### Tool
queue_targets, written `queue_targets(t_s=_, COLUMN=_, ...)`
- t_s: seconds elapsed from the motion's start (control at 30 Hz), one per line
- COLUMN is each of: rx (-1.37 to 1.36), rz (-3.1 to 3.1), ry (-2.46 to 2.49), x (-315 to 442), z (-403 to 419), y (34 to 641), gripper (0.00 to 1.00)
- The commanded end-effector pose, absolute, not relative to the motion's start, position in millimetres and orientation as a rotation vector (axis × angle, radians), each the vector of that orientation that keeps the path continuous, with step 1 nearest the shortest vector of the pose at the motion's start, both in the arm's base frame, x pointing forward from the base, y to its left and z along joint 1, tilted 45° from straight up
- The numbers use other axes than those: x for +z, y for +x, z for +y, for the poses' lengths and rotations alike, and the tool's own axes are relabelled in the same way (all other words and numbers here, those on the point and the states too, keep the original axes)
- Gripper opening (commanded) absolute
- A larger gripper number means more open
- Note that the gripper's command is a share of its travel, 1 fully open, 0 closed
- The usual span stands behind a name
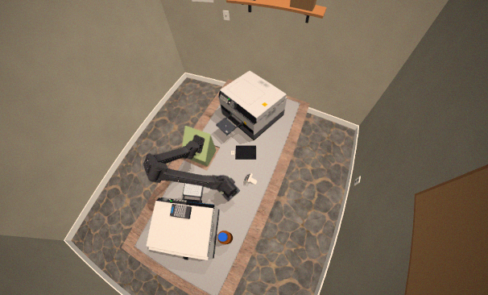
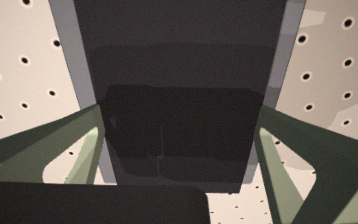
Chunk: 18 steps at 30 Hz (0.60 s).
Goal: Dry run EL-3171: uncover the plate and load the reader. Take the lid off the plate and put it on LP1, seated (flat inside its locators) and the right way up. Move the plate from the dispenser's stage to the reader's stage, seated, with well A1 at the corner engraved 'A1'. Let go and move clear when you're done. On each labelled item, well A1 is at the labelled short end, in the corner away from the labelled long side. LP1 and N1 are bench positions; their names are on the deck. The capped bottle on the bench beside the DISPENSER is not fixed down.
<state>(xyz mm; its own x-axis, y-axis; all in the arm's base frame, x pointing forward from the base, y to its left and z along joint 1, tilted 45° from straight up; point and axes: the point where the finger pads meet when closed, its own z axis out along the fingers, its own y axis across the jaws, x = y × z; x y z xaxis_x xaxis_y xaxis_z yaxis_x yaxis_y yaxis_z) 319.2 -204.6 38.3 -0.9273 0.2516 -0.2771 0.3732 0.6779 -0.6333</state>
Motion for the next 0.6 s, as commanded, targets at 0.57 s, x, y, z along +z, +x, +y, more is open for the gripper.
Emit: queue_targets(t_s=0.57, rx=-1.075, rz=2.711, ry=0.478, x=38.7, z=-201.3, y=328.0, gripper=0.85)
